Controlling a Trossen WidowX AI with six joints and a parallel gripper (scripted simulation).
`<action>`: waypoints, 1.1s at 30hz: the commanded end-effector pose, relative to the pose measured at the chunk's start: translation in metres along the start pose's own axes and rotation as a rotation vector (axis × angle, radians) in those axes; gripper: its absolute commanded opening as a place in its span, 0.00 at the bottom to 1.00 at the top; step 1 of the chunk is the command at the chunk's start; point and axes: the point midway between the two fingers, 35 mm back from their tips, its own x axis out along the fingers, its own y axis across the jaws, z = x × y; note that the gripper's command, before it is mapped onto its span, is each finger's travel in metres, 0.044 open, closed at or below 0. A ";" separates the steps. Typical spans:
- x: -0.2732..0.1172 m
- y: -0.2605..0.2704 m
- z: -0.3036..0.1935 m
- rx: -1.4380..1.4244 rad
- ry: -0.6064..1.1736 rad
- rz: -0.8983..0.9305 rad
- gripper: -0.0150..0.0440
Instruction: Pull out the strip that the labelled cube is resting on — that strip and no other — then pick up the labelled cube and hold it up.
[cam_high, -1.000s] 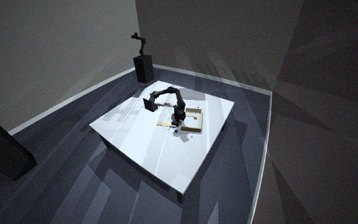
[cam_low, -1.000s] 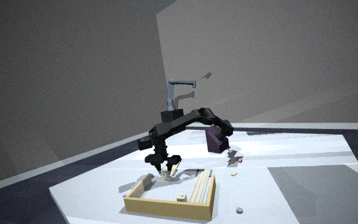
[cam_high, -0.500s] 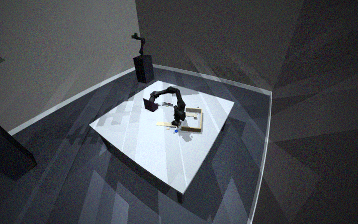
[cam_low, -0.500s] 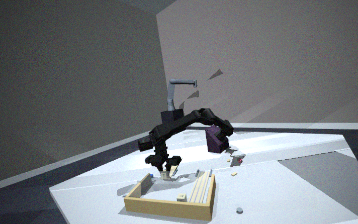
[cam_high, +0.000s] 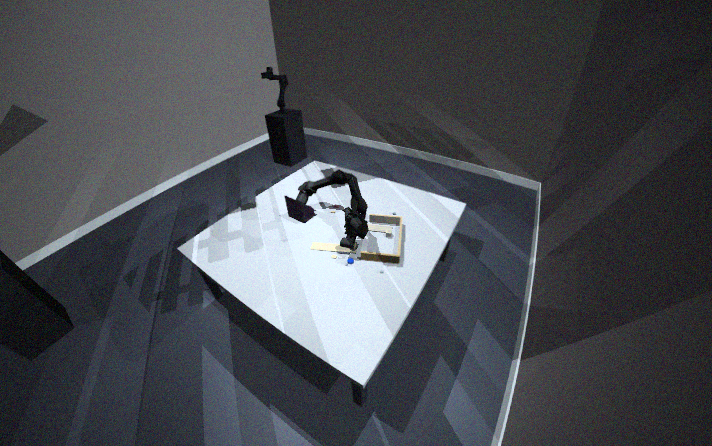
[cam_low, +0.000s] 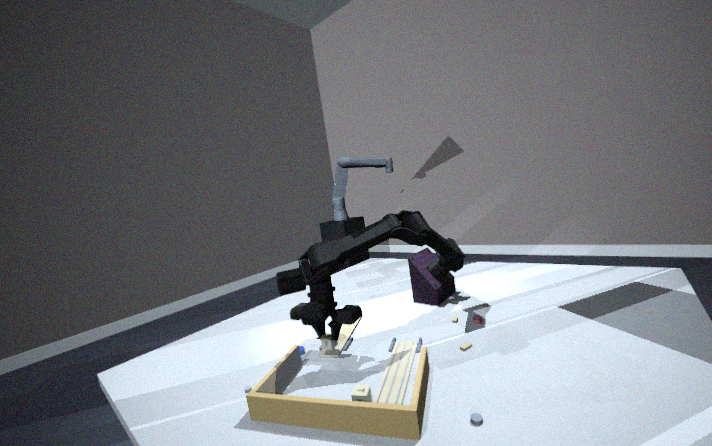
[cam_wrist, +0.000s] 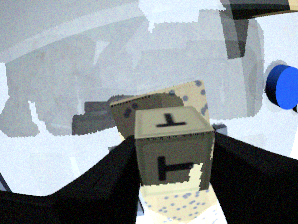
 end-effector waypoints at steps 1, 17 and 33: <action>-0.008 0.003 -0.011 0.002 0.005 -0.001 0.25; -0.031 0.024 -0.048 -0.012 0.016 0.011 0.25; -0.034 0.044 -0.092 -0.010 0.017 0.011 0.25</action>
